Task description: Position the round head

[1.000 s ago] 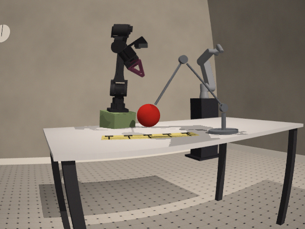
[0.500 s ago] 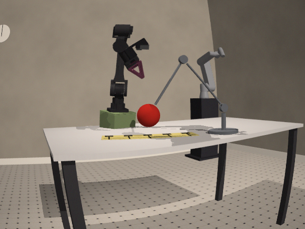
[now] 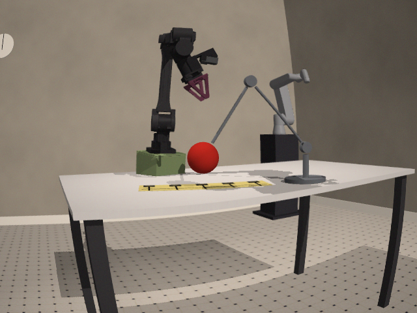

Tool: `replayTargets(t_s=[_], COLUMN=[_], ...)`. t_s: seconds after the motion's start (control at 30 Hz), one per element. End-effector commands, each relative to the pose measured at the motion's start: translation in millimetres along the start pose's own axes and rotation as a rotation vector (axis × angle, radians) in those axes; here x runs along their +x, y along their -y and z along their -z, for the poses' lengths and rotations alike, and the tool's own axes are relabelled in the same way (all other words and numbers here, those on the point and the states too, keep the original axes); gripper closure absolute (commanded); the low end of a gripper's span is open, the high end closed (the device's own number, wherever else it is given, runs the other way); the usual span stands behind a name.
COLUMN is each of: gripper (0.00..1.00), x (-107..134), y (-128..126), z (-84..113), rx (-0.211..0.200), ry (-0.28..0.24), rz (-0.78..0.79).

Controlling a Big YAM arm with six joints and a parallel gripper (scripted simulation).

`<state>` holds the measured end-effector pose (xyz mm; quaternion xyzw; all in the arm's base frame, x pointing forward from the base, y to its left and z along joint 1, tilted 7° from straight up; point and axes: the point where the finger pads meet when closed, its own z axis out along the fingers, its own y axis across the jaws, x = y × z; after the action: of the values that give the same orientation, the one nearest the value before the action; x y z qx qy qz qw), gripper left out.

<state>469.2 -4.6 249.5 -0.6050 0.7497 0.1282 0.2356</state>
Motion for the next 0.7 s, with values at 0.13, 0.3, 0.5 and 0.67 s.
replayTargets(t_s=[0.13,0.3,0.5,0.67], gripper=[0.00,0.00,0.00,0.00], x=[0,1,2,2], y=[2,2,1,1], z=[-19.8,-33.5,-42.7,-53.5], rx=[0.005,-0.002,-0.002,0.000], ry=[0.001,0.002,0.002,0.001], rz=[-0.009,-0.007,-0.006,-0.006])
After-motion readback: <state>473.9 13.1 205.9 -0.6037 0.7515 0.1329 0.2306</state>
